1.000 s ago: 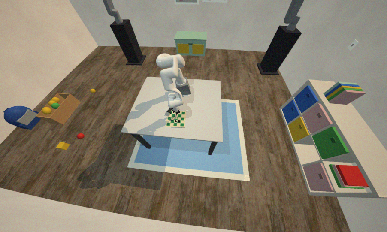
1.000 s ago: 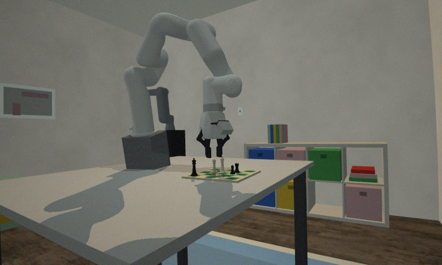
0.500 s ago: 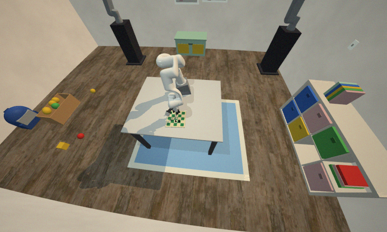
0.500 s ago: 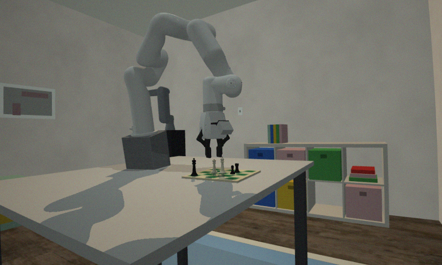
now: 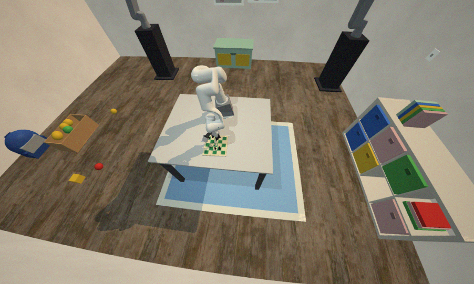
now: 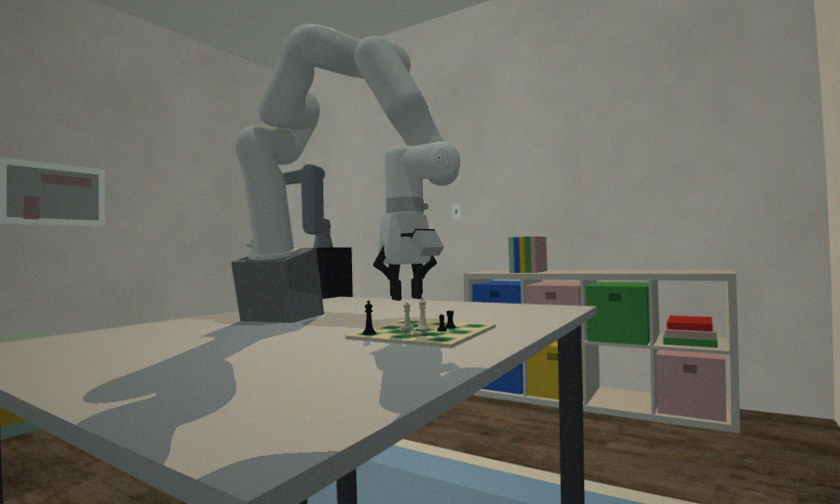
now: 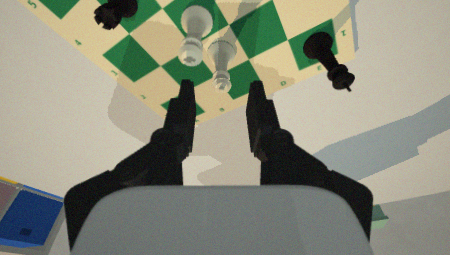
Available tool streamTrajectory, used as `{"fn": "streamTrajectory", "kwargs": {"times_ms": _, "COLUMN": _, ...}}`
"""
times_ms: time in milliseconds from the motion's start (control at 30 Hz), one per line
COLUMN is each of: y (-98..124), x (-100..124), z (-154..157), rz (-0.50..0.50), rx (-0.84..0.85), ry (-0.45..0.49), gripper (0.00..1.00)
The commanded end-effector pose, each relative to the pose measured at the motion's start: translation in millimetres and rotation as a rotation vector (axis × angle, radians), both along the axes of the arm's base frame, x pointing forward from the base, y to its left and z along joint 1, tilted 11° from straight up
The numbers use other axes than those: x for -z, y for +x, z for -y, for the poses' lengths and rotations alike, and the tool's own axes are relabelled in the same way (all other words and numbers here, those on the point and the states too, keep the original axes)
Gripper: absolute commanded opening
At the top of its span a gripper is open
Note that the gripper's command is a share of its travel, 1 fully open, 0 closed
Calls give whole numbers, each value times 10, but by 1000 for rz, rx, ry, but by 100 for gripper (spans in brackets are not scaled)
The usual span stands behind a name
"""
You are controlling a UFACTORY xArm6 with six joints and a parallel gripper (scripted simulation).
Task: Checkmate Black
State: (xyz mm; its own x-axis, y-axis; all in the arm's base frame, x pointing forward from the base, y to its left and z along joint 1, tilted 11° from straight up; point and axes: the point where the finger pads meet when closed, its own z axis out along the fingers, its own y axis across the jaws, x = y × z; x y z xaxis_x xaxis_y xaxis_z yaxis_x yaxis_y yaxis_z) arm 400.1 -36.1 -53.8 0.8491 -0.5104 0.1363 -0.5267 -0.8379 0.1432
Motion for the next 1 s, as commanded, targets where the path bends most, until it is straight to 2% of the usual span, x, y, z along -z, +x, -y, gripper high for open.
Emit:
{"fn": "streamTrajectory", "kwargs": {"times_ms": 0, "y": 12, "x": -10, "z": -3, "rz": 3, "rx": 0, "ry": 0, "gripper": 42}}
{"fn": "streamTrajectory", "kwargs": {"times_ms": 367, "y": 14, "x": 24, "z": 4, "rz": 3, "rx": 0, "ry": 0, "gripper": 42}}
{"fn": "streamTrajectory", "kwargs": {"times_ms": 967, "y": 28, "x": 341, "z": 67, "rz": 3, "rx": 0, "ry": 0, "gripper": 42}}
